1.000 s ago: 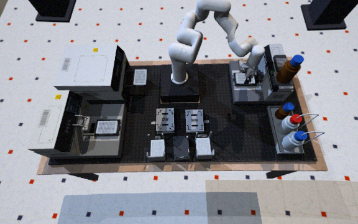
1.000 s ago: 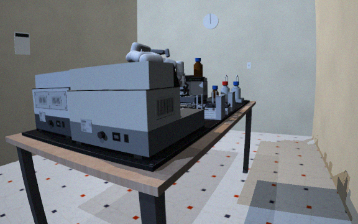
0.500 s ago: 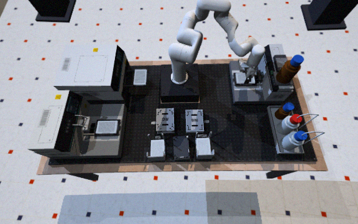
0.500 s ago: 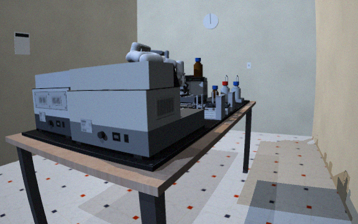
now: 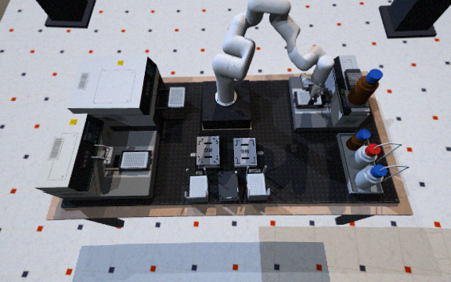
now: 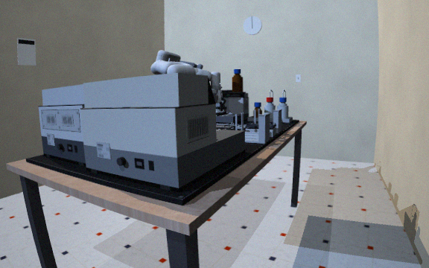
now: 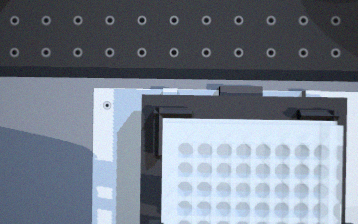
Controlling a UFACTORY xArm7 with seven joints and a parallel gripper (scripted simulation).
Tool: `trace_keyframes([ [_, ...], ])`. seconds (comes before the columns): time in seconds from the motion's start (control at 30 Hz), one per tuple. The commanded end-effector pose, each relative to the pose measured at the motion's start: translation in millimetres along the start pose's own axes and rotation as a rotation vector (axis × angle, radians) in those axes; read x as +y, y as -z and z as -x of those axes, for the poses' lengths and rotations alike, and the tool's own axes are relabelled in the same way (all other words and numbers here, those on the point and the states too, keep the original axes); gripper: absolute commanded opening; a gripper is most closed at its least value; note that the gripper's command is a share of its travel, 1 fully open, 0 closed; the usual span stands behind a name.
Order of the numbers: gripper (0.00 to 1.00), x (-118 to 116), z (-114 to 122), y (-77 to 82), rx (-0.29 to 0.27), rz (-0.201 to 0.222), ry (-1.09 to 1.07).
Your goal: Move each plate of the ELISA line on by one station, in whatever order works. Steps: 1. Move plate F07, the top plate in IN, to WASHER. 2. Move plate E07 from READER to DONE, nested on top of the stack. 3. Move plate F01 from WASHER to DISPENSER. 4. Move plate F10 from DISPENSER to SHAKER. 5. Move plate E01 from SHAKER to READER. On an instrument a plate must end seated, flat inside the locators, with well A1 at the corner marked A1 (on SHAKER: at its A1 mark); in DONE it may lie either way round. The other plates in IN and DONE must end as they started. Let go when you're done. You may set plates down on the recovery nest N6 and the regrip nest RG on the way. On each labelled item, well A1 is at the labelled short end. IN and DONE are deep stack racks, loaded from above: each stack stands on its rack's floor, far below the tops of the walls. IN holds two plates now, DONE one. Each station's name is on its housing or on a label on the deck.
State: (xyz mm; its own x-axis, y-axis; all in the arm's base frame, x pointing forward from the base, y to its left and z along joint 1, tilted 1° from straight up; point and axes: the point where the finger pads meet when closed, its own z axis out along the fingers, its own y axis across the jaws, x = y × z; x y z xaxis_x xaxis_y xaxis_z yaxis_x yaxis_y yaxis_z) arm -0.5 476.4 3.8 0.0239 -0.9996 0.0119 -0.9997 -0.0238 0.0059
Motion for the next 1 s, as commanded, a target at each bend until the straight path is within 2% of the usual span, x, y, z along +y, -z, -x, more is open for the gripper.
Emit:
trace_keyframes([
  [0.0,0.0,0,1,3.1,-0.005,0.0,0.0],
  [0.53,0.0,0,1,6.4,-0.005,0.0,0.0],
  [0.97,0.0,0,1,23.7,-0.005,0.0,0.0],
])
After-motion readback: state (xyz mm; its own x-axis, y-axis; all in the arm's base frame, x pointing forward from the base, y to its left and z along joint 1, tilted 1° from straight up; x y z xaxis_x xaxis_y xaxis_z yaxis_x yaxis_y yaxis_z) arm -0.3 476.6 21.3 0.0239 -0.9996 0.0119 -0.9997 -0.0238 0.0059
